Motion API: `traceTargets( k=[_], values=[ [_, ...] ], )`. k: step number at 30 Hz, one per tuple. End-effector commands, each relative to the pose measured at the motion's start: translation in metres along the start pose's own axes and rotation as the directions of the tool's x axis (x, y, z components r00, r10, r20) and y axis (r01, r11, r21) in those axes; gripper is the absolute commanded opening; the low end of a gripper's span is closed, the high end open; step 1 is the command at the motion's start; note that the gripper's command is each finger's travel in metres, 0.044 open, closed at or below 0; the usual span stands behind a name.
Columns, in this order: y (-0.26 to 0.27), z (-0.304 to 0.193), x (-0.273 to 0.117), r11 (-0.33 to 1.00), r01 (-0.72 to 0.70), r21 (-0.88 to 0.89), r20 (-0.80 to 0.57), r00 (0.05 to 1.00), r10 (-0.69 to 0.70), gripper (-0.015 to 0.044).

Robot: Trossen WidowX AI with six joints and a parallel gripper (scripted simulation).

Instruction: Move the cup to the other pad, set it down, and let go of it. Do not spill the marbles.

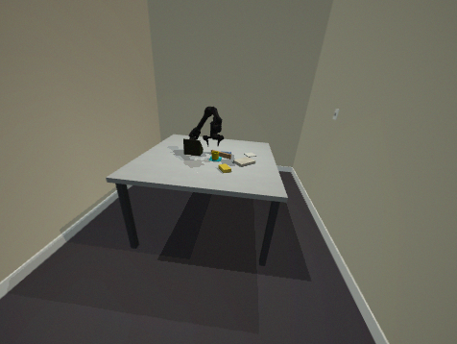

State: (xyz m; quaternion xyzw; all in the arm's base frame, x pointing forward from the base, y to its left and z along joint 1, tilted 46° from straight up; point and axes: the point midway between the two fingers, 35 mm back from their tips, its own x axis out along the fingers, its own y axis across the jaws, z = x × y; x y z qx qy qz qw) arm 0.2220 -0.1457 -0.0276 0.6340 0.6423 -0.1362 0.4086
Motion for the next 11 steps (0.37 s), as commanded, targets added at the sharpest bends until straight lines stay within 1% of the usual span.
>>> traceTargets(
  k=[1,4,11],
  values=[
    [0.0000,0.0001,-0.0173,1.000,0.003,-0.008,0.003,1.000,-0.003,0.0440],
    [0.0001,0.0000,-0.0230,1.000,0.004,-0.009,0.003,1.000,-0.004,0.0440],
    [0.0004,0.0006,-0.0189,1.000,-0.001,-0.002,0.005,1.000,0.001,0.0440]
  ],
)
